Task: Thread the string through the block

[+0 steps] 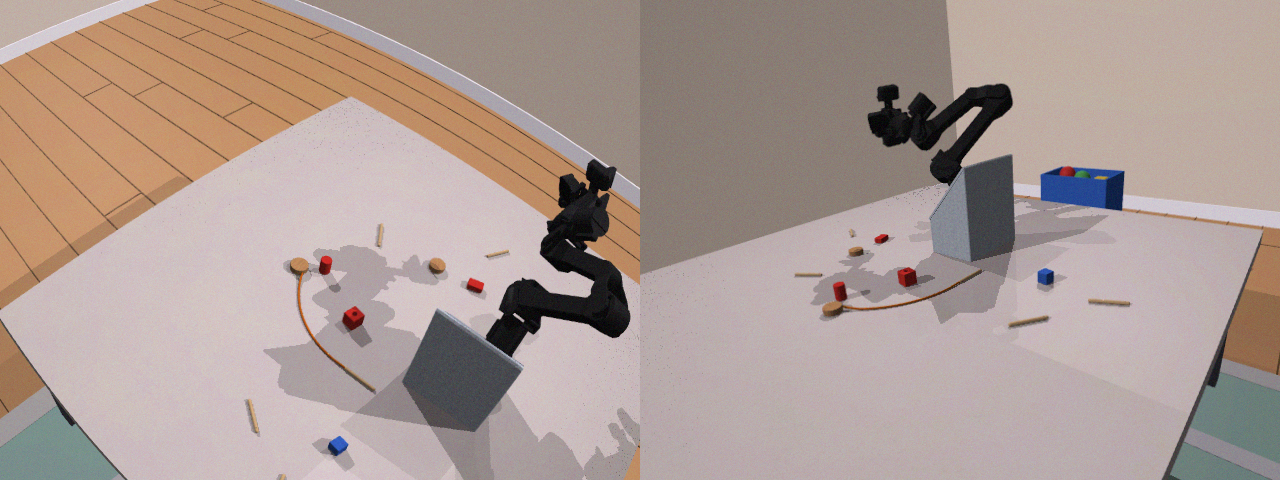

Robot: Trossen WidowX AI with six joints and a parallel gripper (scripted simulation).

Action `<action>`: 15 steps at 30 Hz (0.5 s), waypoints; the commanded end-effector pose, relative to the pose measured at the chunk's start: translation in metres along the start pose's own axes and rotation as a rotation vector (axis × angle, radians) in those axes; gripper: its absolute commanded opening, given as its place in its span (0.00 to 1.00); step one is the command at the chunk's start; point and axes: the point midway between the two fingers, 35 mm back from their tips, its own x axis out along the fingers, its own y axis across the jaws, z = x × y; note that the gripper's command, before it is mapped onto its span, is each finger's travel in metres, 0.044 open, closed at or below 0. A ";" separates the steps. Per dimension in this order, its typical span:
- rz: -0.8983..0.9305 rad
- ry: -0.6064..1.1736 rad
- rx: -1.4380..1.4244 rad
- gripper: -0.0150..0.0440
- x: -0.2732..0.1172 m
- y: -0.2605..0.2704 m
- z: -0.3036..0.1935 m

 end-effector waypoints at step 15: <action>0.498 -0.546 0.116 1.00 -0.020 0.089 0.174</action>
